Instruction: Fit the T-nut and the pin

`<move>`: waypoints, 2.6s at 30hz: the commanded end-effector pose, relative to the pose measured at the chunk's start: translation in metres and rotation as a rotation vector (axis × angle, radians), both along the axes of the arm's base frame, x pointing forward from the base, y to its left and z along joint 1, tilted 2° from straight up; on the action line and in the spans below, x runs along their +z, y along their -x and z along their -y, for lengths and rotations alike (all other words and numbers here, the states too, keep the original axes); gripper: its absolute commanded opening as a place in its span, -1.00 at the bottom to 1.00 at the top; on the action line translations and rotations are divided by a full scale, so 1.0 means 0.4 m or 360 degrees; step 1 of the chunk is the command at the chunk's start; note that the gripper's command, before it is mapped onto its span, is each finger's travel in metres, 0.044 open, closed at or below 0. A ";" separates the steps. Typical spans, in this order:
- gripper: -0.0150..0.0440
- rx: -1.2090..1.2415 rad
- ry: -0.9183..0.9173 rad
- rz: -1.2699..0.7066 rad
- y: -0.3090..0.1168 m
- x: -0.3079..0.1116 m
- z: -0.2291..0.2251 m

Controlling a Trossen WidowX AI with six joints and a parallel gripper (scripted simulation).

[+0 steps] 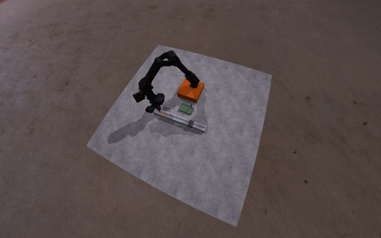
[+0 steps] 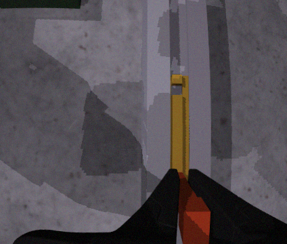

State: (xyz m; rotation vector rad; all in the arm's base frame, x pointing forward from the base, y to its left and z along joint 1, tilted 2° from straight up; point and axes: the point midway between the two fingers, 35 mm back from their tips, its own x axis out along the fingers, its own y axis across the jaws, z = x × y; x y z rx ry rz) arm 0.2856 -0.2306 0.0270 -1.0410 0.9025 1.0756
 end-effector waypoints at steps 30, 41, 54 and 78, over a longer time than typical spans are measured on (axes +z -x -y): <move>-1.00 -0.0007 -0.0021 -0.0125 -0.009 -0.003 0.001; -1.00 -0.0008 -0.0027 -0.0160 -0.013 -0.003 0.002; -1.00 -0.0009 -0.0033 -0.0202 -0.017 -0.003 0.002; -1.00 -0.0010 -0.0046 -0.0263 -0.024 -0.003 0.003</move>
